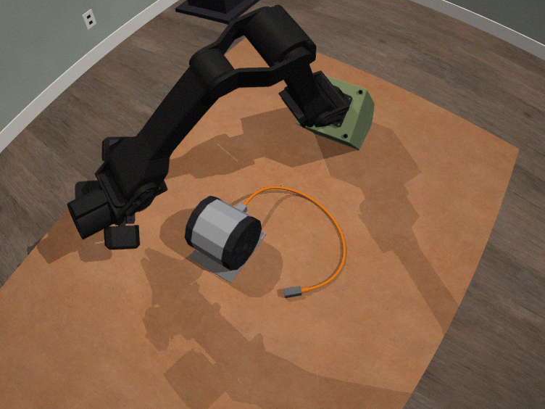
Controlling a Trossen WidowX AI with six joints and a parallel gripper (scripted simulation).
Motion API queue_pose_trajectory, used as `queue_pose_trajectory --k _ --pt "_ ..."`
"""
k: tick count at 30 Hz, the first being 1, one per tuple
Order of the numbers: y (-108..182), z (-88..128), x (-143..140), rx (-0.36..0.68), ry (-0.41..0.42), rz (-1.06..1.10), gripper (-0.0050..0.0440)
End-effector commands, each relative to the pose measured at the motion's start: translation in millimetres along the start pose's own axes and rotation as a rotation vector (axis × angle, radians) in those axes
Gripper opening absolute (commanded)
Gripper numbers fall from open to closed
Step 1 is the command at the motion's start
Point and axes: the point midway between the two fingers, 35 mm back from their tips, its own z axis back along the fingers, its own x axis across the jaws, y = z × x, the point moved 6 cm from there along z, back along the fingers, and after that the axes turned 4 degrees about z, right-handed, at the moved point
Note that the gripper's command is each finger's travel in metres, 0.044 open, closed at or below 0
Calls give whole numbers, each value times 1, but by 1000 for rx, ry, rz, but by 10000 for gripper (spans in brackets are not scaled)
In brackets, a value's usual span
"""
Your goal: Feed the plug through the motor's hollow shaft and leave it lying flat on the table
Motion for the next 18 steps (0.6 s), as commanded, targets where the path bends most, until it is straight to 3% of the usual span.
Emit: queue_pose_trajectory --k 1,10,12,15,18 --pt "27 29 45 -3 -133 -6 160" --pt "106 109 118 59 -445 -28 160" --pt "106 109 118 59 -445 -28 160" --pt "139 137 129 104 -544 -13 160" --pt "171 153 132 171 -588 -34 160"
